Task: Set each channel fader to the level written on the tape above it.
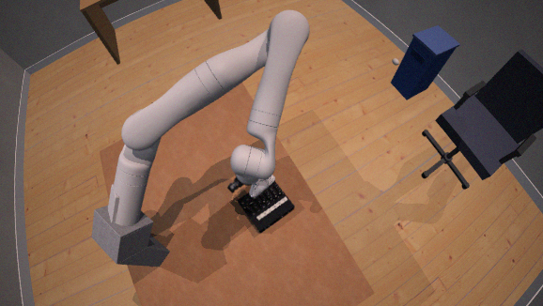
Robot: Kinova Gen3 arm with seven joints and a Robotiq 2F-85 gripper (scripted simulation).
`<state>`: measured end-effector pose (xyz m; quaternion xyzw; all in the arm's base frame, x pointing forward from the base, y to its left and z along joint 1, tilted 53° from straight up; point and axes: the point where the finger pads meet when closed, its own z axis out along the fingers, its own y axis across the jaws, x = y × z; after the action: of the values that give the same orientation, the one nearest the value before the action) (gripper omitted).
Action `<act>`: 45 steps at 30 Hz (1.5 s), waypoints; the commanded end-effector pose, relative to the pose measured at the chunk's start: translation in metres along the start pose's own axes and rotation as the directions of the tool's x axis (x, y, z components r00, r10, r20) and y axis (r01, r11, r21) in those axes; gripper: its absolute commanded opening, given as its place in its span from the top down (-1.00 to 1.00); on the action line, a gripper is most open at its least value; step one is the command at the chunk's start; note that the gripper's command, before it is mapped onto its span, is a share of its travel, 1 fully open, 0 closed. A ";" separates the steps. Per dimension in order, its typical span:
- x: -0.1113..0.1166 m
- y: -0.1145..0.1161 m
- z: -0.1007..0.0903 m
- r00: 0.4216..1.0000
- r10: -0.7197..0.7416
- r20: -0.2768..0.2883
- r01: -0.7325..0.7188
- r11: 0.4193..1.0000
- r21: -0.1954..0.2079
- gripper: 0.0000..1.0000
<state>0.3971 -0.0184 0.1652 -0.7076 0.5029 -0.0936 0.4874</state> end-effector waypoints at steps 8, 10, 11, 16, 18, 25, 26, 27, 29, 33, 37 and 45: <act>0.012 -0.002 -0.012 0.985 -0.168 -0.040 0.168 0.986 -0.006 -1.00; 0.016 -0.002 -0.016 0.972 -0.228 -0.052 0.228 0.974 -0.013 -1.00; 0.018 -0.002 -0.018 0.964 -0.259 -0.058 0.259 0.966 -0.017 -1.00; 0.029 -0.002 -0.029 0.901 -0.425 -0.088 0.422 0.905 -0.046 -1.00; 0.031 -0.002 -0.032 0.884 -0.458 -0.093 0.455 0.889 -0.053 -1.00; 0.045 -0.002 -0.047 0.753 -0.648 -0.114 0.639 0.761 -0.108 -1.00; 0.047 -0.002 -0.050 0.727 -0.676 -0.115 0.666 0.737 -0.118 -1.00; 0.049 -0.002 -0.053 0.701 -0.703 -0.116 0.691 0.711 -0.129 -1.00; 0.054 -0.002 -0.058 0.648 -0.753 -0.116 0.738 0.658 -0.150 -1.00; 0.061 -0.002 -0.068 0.540 -0.834 -0.110 0.812 0.551 -0.190 -1.00; 0.065 -0.002 -0.073 0.489 -0.866 -0.104 0.840 0.500 -0.208 -1.00; 0.075 -0.001 -0.087 0.329 -0.941 -0.076 0.904 0.337 -0.262 -1.00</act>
<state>0.3799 -0.1255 0.1809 -0.8919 0.0714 -0.3795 0.2352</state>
